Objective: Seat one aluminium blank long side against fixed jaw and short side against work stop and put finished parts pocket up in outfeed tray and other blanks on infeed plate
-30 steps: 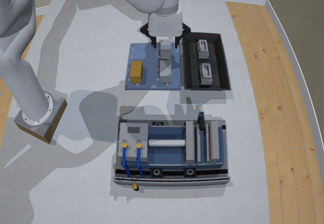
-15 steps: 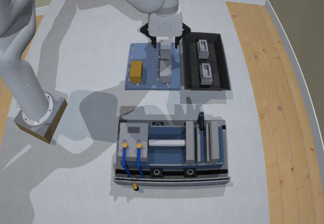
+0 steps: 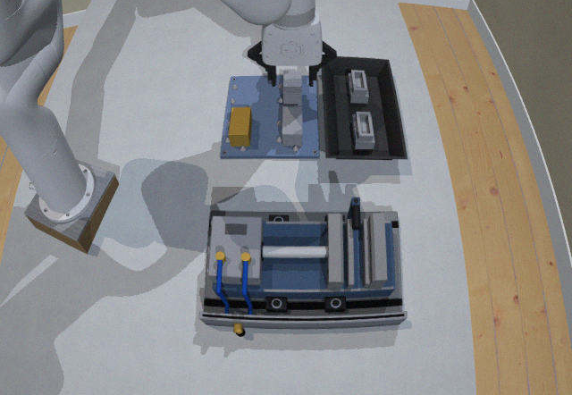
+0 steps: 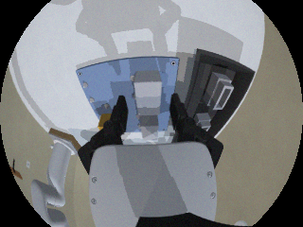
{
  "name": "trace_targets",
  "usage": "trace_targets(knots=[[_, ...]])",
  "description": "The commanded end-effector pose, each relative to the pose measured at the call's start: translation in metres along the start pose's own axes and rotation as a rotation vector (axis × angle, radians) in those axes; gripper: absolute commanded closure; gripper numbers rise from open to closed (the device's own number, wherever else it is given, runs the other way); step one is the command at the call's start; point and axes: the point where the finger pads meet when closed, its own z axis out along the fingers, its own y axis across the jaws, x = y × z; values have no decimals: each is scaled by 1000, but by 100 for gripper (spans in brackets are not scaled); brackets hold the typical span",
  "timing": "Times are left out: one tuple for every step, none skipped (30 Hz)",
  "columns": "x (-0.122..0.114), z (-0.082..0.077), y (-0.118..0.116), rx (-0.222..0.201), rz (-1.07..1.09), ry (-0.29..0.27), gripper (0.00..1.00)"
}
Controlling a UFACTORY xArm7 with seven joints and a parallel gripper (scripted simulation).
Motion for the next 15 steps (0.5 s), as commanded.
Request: trace_targets(knots=[[1, 0, 1, -4, 0, 1, 31], [1, 1, 1, -4, 0, 1, 31], [1, 1, 1, -4, 0, 1, 31], [1, 1, 1, -4, 0, 1, 31], [1, 2, 1, -4, 0, 1, 31], [1, 2, 1, -4, 0, 1, 31], [1, 3, 1, -4, 0, 1, 31], [1, 3, 1, -4, 0, 1, 31], [1, 3, 1, -4, 0, 1, 31], [1, 3, 1, -4, 0, 1, 31], [1, 4, 1, -4, 0, 1, 31], [1, 4, 1, -4, 0, 1, 31], [1, 5, 1, -4, 0, 1, 31], [1, 5, 1, -4, 0, 1, 31], [1, 6, 1, -4, 0, 1, 31]])
